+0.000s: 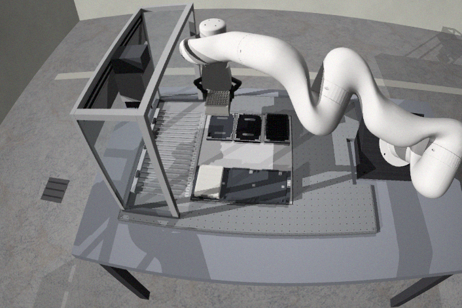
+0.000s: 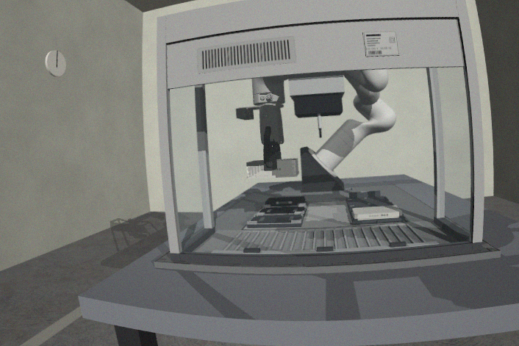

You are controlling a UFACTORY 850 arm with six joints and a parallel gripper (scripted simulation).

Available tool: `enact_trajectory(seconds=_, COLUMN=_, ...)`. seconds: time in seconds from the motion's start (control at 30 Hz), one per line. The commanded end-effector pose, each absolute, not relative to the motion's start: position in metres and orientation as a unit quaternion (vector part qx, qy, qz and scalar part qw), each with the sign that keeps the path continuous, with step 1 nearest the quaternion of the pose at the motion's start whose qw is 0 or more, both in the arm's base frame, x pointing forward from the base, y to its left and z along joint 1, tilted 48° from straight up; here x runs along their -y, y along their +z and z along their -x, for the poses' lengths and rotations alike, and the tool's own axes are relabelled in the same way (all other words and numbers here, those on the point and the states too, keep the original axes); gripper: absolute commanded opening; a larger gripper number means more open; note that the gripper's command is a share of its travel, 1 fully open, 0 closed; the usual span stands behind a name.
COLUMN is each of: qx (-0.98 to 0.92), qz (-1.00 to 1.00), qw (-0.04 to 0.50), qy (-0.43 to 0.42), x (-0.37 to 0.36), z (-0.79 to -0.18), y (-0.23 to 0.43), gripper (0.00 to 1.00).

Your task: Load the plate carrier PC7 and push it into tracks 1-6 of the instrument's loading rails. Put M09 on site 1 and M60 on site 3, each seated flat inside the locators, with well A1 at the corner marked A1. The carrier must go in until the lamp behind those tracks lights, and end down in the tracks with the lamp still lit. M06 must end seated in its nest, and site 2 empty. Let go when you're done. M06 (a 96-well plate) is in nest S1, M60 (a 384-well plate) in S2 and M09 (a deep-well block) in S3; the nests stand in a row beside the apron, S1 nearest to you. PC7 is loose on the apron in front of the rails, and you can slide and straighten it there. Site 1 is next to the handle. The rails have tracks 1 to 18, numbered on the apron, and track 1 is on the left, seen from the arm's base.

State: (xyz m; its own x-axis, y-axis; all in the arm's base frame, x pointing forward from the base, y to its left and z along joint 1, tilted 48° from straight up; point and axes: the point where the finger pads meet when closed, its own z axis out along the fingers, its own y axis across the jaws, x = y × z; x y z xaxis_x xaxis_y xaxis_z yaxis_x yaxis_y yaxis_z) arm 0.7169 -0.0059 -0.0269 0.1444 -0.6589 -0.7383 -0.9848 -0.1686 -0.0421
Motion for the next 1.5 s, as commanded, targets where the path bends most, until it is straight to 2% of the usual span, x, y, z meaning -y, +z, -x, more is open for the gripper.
enact_trajectory(seconds=0.0, qx=-0.583, qz=0.705, qw=0.276, qy=0.295, x=0.013, z=-0.719, y=-0.020, gripper=0.00)
enact_trajectory(seconds=0.47, qx=-0.583, qz=0.705, qw=0.276, qy=0.295, x=0.015, z=-0.719, y=-0.018, gripper=0.00)
enact_trajectory(seconds=1.47, qx=-0.589, qz=0.700, qw=0.273, qy=0.298, x=-0.042, z=-0.629, y=0.056, gripper=0.00)
